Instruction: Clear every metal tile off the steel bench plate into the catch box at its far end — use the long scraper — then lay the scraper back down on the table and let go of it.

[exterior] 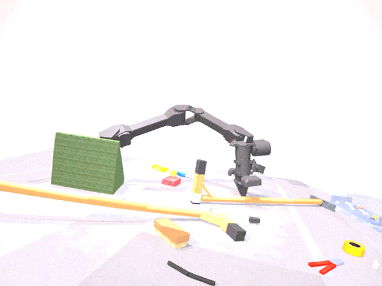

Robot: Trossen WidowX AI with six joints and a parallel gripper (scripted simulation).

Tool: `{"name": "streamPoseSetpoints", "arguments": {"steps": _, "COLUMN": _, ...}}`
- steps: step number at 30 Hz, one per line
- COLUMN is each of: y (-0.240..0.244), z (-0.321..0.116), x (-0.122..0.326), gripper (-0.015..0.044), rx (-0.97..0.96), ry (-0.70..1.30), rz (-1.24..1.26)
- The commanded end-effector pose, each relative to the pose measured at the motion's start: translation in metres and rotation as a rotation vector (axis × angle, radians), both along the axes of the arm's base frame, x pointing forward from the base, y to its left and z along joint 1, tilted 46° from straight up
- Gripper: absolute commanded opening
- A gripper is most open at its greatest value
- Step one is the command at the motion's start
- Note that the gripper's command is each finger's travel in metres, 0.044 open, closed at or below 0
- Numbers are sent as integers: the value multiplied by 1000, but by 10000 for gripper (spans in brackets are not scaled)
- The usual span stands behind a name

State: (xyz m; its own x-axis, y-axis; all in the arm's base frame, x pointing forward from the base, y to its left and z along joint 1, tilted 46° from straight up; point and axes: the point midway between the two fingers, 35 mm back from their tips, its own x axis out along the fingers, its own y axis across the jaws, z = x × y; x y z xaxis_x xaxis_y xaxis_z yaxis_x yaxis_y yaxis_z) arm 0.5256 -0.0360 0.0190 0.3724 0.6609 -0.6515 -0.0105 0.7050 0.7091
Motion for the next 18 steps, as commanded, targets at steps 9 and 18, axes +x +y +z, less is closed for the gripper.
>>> {"name": "streamPoseSetpoints", "arguments": {"steps": 9, "y": -10, "z": -9, "x": 3, "gripper": 0, "rx": -4, "ry": -3, "rz": 1}}
{"name": "streamPoseSetpoints", "arguments": {"steps": 18, "y": -16, "z": -15, "x": 4, "gripper": 0, "rx": -4, "ry": -3, "rz": 1}}
